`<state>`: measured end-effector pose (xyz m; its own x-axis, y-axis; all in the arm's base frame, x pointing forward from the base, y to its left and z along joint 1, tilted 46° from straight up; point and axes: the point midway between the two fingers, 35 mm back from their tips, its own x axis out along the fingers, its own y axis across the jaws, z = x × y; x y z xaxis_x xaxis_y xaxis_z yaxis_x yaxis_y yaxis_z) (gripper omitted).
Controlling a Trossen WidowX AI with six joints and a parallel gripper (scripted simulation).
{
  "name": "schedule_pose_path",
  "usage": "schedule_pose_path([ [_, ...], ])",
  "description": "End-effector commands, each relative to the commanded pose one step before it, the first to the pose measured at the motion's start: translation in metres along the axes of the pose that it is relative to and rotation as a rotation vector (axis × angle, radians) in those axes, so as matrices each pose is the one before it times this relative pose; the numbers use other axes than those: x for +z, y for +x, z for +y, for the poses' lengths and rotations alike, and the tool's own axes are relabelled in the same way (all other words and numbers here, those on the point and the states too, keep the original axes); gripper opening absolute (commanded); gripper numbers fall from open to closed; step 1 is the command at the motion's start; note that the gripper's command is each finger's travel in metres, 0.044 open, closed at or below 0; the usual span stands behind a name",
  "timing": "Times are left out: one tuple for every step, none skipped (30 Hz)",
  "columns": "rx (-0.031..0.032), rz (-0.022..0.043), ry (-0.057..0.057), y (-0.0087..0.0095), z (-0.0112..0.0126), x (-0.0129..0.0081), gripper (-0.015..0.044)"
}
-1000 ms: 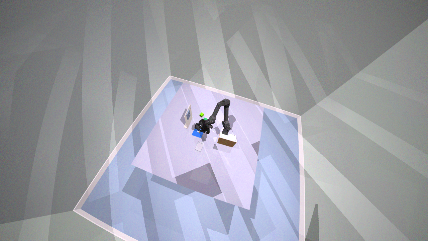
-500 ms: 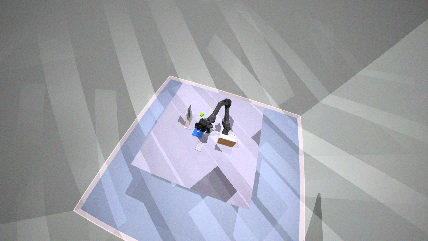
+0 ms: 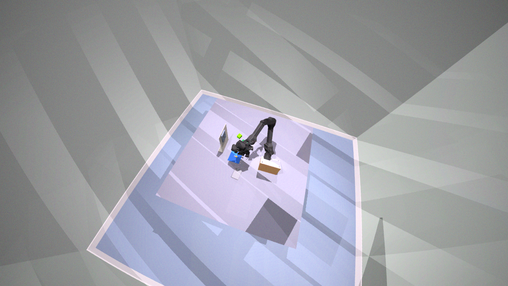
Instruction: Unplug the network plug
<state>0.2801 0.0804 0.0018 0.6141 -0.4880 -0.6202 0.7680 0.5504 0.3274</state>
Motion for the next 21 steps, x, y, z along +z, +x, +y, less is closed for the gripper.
schedule_pose_path([
  [0.00848,-0.00321,0.0093,-0.00591,0.00561,0.0013,0.0156],
  [0.00023,-0.00025,-0.0001,-0.00127,0.00054,0.00016,0.0156],
  [0.00024,-0.00026,-0.0001,-0.00127,0.00054,0.00017,0.0156],
  [0.00025,-0.00028,-0.0001,-0.00128,0.00053,0.00018,0.0156],
  [0.00026,-0.00029,-0.0001,-0.00129,0.00053,0.00019,0.0156],
  [0.00027,-0.0003,-0.0001,-0.00129,0.00052,0.0002,0.0156],
  [0.00028,-0.00031,-0.0001,-0.0013,0.00051,0.00021,0.0156],
  [0.00029,-0.00032,-0.0001,-0.0013,0.00051,0.00021,0.0156],
  [0.00031,-0.00033,-0.0001,-0.00131,0.0005,0.00022,0.0156],
  [0.00032,-0.00034,-0.0001,-0.00131,0.0005,0.00023,0.0156],
  [-0.00844,0.00318,-0.0098,0.00467,-0.00471,-0.0014,0.0156],
  [0.00053,0.00054,-0.0011,-0.00059,0.00067,-0.00015,0.0156],
  [0.00088,0.00089,-0.0019,-0.001,0.00111,-0.00024,0.0156],
  [0.00124,0.00124,-0.0026,-0.00141,0.00154,-0.00033,0.0156],
  [0.00159,0.00158,-0.0034,-0.00183,0.00197,-0.00041,0.0156],
  [0.00194,0.00192,-0.0042,-0.00227,0.00238,-0.00048,0.0156],
  [0.00211,0.00206,-0.0045,-0.00251,0.00257,-0.0005,0.0156],
  [0.00142,0.00153,-0.003,-0.00228,0.00227,-0.00039,0.0156],
  [0.0013,0.00145,-0.0027,-0.00241,0.00234,-0.00037,0.0156],
  [0.0013,0.00142,-0.0027,-0.00245,0.00231,-0.00035,0.0156],
  [-0.00006,0.00068,0.0007,-0.00223,0.00209,-0.00017,0.0156],
])
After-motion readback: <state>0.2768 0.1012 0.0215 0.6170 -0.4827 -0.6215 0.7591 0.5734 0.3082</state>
